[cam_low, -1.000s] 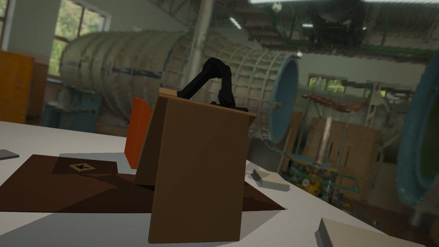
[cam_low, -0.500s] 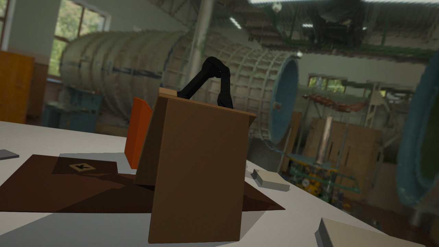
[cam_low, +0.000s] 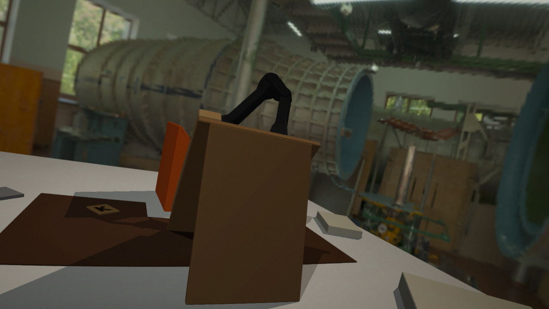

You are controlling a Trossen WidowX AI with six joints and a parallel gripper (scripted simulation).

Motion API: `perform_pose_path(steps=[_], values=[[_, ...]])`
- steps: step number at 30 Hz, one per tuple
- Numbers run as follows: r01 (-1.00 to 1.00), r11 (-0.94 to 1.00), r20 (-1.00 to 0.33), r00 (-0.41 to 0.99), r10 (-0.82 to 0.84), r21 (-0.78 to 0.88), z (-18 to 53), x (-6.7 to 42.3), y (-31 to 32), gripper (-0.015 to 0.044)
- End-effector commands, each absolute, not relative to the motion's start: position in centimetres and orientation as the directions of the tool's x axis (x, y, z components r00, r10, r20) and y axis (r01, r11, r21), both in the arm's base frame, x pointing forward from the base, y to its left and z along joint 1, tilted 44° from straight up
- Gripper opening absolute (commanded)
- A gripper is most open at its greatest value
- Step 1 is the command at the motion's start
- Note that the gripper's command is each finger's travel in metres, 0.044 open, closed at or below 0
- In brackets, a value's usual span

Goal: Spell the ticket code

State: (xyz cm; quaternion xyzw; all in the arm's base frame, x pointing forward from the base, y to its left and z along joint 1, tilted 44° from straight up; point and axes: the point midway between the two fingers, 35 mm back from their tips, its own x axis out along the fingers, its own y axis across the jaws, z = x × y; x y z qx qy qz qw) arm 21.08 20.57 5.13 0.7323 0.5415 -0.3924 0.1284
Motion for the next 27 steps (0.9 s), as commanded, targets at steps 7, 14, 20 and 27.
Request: perform_pose_path(steps=[7,14,20,27], values=[[0.891,-0.387,-0.717,0.108,0.689,-0.238,4.6,21.0,20.7,0.034],[0.891,-0.387,-0.717,0.107,0.689,-0.238,4.2,21.1,21.1,0.034],[0.891,-0.387,-0.717,0.107,0.689,-0.239,3.5,21.2,21.7,0.034],[0.89,-0.387,-0.717,0.107,0.689,-0.239,3.2,21.2,22.0,0.034]])
